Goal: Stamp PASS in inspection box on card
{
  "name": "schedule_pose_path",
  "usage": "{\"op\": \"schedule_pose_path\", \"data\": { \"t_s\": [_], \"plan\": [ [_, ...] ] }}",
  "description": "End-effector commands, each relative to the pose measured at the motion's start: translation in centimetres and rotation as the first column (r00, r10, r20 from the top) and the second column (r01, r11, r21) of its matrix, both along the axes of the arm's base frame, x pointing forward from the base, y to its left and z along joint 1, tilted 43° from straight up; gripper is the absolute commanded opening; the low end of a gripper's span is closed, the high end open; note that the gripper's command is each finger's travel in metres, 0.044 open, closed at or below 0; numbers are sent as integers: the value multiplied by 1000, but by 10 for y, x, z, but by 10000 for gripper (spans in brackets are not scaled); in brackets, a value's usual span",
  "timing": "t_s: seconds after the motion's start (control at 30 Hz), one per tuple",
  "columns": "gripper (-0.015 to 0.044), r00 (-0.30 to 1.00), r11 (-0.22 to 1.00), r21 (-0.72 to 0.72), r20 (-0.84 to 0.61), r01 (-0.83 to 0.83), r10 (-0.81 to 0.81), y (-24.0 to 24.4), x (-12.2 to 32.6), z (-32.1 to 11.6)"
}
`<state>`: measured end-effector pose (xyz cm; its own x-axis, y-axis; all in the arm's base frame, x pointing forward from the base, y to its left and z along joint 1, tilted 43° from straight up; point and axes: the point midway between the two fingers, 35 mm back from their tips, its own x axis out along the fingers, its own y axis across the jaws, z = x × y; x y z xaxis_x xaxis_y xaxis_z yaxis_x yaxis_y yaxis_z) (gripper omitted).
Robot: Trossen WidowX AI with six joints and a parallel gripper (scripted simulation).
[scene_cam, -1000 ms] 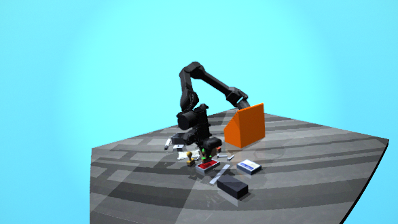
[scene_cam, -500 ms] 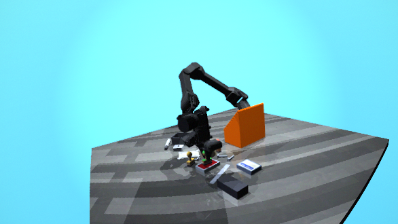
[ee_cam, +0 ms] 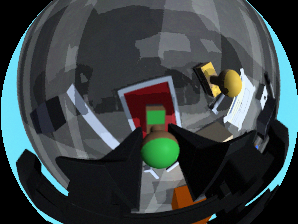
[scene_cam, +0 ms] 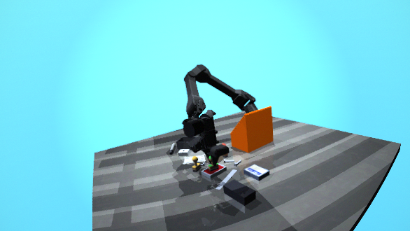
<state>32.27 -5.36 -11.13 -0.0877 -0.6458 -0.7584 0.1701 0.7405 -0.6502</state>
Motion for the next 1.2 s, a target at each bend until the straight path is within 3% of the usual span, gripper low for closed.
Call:
{"op": "schedule_pose_path", "data": {
  "t_s": [0.0,1.17],
  "plan": [
    [0,1000,1000,-5,-3,-4,4,-1,0,-1],
    [0,1000,1000,-5,-3,-4,4,-4,-1,-3]
  ]
}}
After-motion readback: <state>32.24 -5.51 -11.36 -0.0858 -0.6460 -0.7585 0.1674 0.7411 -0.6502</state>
